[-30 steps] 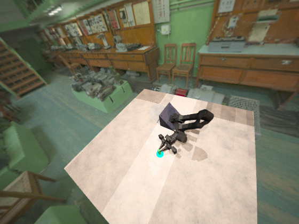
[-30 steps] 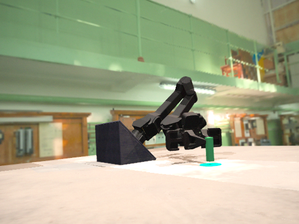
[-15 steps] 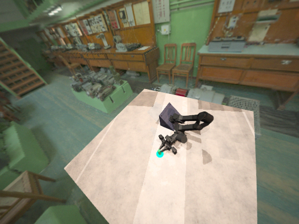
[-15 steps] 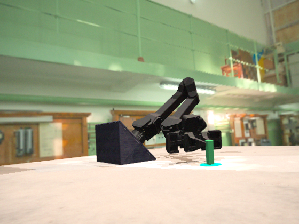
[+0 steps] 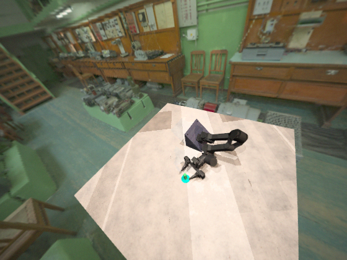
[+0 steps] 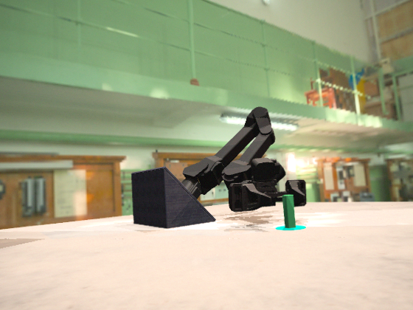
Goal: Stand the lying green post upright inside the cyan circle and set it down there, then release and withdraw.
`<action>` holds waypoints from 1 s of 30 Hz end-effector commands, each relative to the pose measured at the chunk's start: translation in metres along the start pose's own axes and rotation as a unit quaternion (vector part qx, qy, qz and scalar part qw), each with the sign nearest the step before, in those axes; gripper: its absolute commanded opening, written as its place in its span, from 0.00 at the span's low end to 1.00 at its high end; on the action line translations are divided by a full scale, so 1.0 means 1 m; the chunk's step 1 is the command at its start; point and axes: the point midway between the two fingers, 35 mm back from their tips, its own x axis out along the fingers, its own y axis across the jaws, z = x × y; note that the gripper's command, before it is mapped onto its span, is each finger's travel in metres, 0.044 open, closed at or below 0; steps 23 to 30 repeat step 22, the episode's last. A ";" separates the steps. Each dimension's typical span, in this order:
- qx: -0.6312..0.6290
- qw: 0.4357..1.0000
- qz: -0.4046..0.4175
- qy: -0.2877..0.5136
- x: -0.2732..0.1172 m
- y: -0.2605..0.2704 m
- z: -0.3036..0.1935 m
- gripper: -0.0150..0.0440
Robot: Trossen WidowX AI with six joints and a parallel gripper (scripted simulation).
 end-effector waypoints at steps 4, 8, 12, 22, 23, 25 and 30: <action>0.003 1.000 0.000 0.001 0.004 0.003 0.020 0.93; 0.004 1.000 -0.001 0.001 0.004 0.004 0.034 0.93; 0.004 1.000 -0.001 0.001 0.003 0.004 0.049 0.93; 0.003 1.000 0.000 -0.002 -0.005 0.002 0.083 0.93; 0.003 1.000 0.000 -0.002 -0.005 0.002 0.083 0.93; 0.003 1.000 0.000 -0.002 -0.005 0.002 0.083 0.93; 0.003 1.000 0.000 -0.002 -0.005 0.002 0.083 0.93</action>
